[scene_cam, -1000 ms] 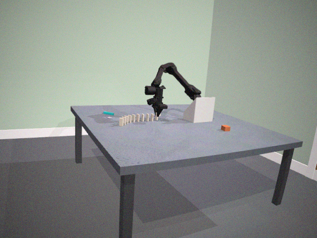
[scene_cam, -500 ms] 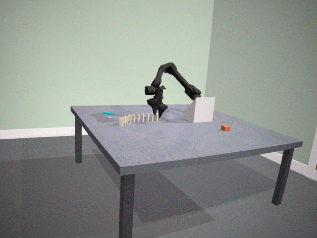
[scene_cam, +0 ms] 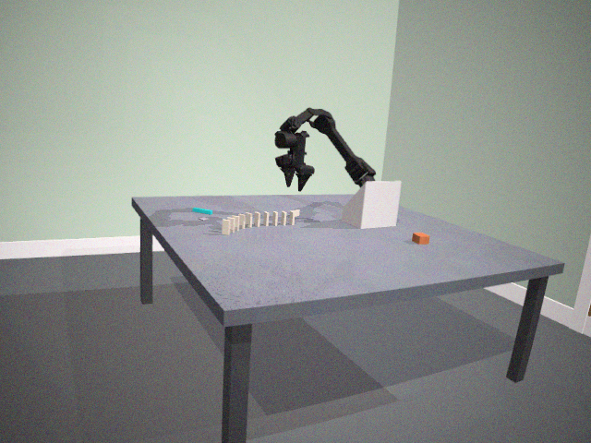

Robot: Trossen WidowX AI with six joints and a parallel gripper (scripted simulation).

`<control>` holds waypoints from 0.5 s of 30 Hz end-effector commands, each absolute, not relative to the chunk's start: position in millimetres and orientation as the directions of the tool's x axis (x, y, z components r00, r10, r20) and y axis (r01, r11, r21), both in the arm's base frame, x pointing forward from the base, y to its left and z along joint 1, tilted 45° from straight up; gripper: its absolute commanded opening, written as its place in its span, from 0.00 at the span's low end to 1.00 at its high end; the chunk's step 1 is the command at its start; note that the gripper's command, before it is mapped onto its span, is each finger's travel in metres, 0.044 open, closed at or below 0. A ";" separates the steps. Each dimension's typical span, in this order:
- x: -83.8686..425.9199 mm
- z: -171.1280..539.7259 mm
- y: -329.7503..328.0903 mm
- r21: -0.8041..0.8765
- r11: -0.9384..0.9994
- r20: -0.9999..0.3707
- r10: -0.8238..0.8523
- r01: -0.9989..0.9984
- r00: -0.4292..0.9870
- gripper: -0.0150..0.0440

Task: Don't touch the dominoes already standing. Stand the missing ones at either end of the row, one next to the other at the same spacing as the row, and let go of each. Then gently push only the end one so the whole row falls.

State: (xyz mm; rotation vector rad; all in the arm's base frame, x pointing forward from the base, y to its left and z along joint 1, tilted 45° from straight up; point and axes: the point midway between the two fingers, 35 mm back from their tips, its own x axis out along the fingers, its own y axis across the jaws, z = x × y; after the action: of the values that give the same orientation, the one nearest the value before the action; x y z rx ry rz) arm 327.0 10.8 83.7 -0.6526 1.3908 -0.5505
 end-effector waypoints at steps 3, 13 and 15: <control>320.3 99.4 23.0 -0.705 0.709 -0.707 -0.700 -0.016 0.101 1.00; 290.7 119.7 -80.1 -0.664 0.627 -0.715 -0.692 -0.407 0.101 1.00; 277.0 122.1 -97.5 -0.651 0.593 -0.709 -0.698 -0.475 0.100 1.00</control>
State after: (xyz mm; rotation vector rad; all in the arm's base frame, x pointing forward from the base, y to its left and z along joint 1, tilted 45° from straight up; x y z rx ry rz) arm 307.7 -42.4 114.6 -0.8295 1.4719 -0.3668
